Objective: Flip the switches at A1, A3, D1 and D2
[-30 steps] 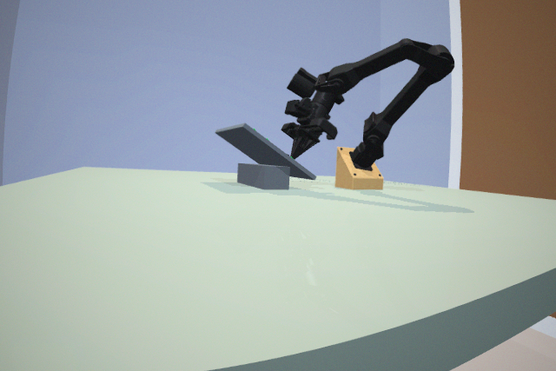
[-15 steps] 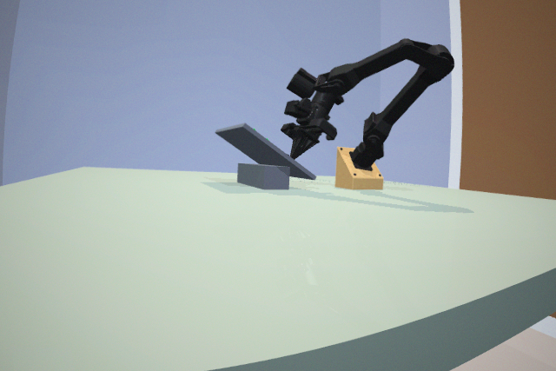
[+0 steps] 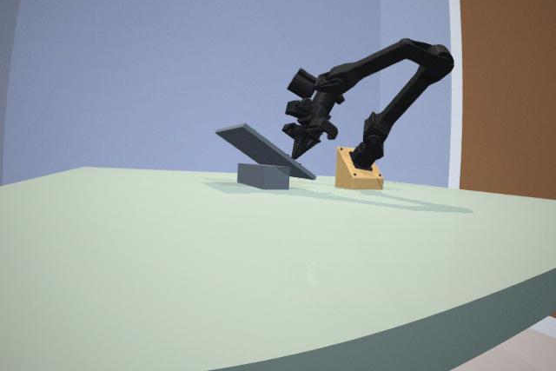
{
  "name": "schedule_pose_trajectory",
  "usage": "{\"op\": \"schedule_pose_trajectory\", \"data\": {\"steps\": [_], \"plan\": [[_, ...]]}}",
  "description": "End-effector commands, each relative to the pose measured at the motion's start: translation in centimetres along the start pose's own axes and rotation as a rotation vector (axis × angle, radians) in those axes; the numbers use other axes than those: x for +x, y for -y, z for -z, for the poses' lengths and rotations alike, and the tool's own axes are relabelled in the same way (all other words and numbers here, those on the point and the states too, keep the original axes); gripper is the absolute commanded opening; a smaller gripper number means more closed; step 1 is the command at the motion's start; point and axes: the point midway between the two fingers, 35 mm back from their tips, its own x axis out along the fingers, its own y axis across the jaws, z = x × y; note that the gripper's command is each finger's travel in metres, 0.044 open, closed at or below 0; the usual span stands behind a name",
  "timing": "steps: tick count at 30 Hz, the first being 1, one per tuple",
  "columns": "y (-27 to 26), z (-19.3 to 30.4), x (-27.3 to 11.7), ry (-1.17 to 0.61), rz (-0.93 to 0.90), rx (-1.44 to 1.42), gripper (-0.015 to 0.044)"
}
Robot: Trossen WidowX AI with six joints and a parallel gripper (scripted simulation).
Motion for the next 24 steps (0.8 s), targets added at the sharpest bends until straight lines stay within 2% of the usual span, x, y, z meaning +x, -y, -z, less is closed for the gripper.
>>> {"op": "schedule_pose_trajectory", "data": {"steps": [1, 4, 6, 17, 21, 24], "plan": [[0.4, -0.2, -2.2, 0.016, 0.015, -0.002, 0.0000], [0.2, 0.0, -5.3, 0.029, 0.010, -0.002, 0.0000], [0.1, 0.1, -6.0, 0.033, 0.007, -0.002, 0.0000], [3.6, 1.9, -5.8, 0.034, 0.010, -0.002, 0.0000], [3.6, 1.9, -3.0, 0.056, 0.011, -0.003, 0.0000], [3.5, 1.9, -2.5, 0.060, 0.008, -0.003, 0.0000]]}}
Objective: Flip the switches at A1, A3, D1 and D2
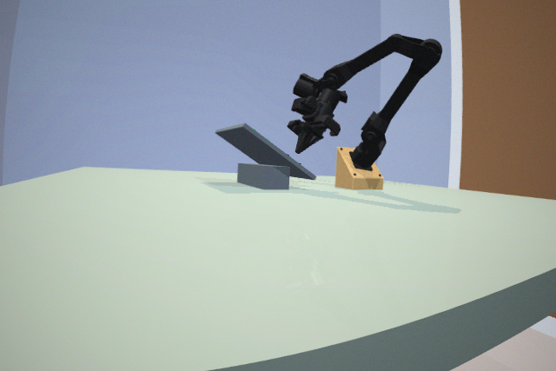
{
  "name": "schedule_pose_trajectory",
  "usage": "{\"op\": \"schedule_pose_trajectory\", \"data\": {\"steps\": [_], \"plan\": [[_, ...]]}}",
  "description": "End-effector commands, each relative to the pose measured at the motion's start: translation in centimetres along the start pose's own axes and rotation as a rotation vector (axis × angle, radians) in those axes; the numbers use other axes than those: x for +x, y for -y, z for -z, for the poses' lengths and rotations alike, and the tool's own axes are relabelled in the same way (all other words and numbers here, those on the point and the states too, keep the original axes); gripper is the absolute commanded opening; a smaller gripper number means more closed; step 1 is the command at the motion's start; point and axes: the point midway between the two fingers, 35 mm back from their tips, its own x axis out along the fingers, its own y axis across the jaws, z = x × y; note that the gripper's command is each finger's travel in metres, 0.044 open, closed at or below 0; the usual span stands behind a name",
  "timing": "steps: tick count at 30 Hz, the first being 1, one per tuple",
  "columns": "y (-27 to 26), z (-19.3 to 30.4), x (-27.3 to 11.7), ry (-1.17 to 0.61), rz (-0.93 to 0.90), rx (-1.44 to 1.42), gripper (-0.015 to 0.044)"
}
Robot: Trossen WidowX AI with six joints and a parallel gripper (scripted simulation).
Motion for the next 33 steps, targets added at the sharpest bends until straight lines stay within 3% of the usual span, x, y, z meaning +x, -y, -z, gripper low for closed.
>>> {"op": "schedule_pose_trajectory", "data": {"steps": [1, 33], "plan": [[0.0, -0.1, 0.4, 0.013, -0.001, 0.002, 0.0000], [0.0, -0.1, 2.9, 0.014, -0.002, 0.001, 0.0000]]}}
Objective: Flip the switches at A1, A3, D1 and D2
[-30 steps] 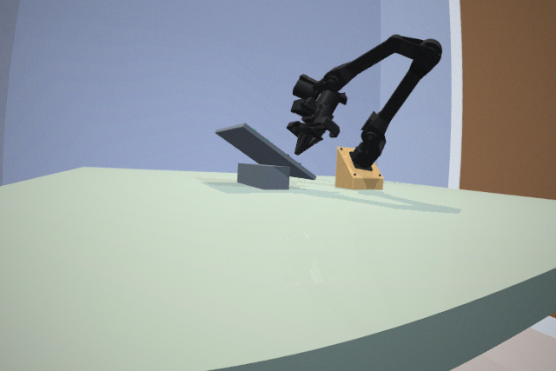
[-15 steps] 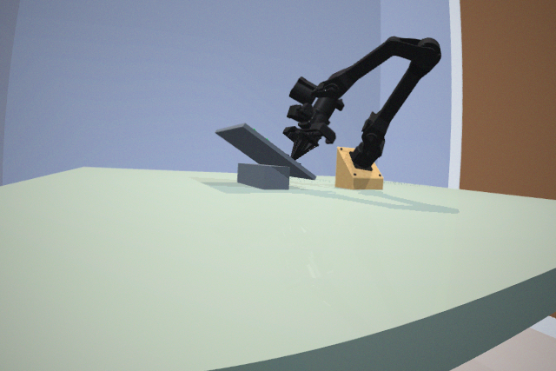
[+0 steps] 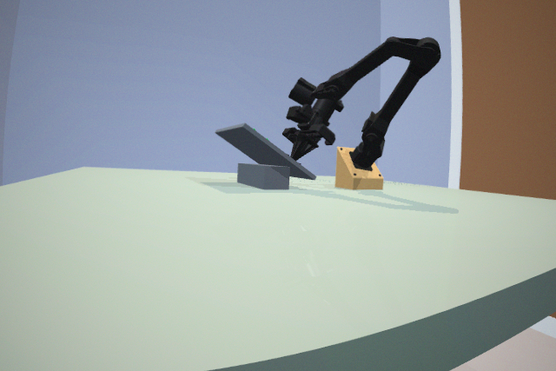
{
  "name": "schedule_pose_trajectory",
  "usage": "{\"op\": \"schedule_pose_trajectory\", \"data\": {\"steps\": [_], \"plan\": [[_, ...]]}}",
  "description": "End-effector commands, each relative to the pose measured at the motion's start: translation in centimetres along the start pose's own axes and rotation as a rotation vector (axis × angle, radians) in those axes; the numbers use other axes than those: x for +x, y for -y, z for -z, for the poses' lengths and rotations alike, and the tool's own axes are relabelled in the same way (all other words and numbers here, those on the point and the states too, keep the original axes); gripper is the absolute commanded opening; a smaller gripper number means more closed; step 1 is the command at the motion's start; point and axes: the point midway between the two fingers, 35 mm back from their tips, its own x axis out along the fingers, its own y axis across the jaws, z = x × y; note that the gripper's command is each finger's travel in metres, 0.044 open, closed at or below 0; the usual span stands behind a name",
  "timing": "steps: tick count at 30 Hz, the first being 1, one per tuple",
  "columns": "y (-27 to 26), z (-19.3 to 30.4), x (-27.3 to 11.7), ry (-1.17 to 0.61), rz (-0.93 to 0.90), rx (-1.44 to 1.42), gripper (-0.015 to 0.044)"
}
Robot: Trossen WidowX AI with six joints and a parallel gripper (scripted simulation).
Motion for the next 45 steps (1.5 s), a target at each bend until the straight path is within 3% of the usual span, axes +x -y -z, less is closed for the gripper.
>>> {"op": "schedule_pose_trajectory", "data": {"steps": [1, 45], "plan": [[-0.02, -0.04, 0.01, 0.003, -0.002, 0.004, 0.0000], [-0.03, -0.03, 0.59, 0.003, -0.002, 0.004, 0.0000]]}}
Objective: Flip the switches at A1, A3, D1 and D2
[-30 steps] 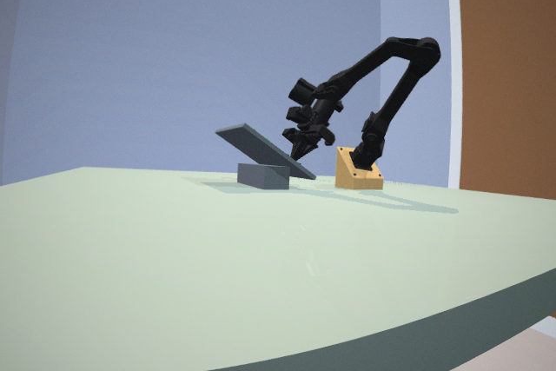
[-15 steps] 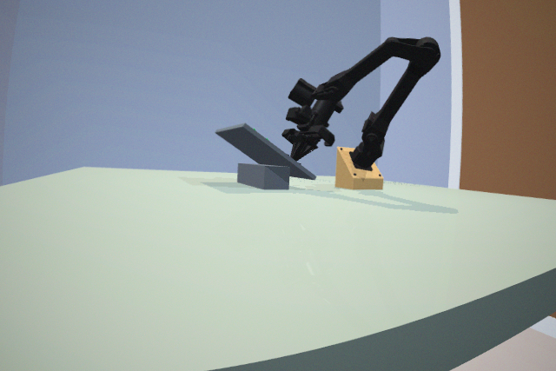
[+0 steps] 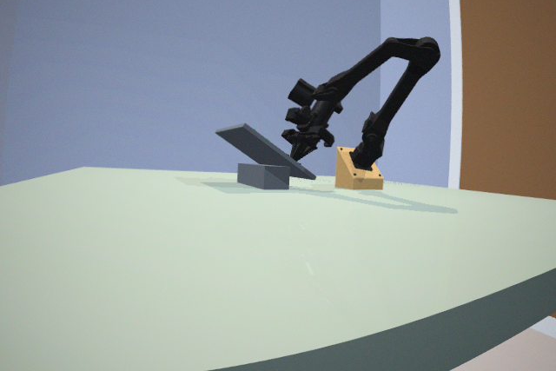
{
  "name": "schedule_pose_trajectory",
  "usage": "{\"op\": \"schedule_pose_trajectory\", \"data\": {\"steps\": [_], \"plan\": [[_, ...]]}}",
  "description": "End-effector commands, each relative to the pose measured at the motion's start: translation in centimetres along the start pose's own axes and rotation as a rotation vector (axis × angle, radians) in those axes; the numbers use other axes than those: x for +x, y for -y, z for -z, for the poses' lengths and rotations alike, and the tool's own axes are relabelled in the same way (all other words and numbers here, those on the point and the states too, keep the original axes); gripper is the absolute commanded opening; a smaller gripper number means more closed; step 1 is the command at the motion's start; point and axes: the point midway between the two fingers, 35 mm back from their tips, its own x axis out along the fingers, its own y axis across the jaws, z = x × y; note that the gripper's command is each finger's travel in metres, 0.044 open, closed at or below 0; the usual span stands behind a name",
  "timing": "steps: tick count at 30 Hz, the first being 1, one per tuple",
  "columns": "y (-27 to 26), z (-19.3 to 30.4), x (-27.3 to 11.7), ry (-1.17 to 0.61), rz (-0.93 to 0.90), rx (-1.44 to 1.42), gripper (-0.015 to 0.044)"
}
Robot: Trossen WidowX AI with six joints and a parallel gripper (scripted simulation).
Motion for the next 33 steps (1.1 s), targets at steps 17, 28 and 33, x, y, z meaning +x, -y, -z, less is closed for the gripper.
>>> {"op": "schedule_pose_trajectory", "data": {"steps": [17, 28, 33], "plan": [[1.2, -4.3, -6.9, -0.025, 0.002, 0.003, 0.0000], [1.8, -7.2, -7.0, -0.024, 0.001, 0.002, 0.0000], [1.8, -7.2, -7.0, -0.024, 0.001, 0.002, 0.0000]]}}
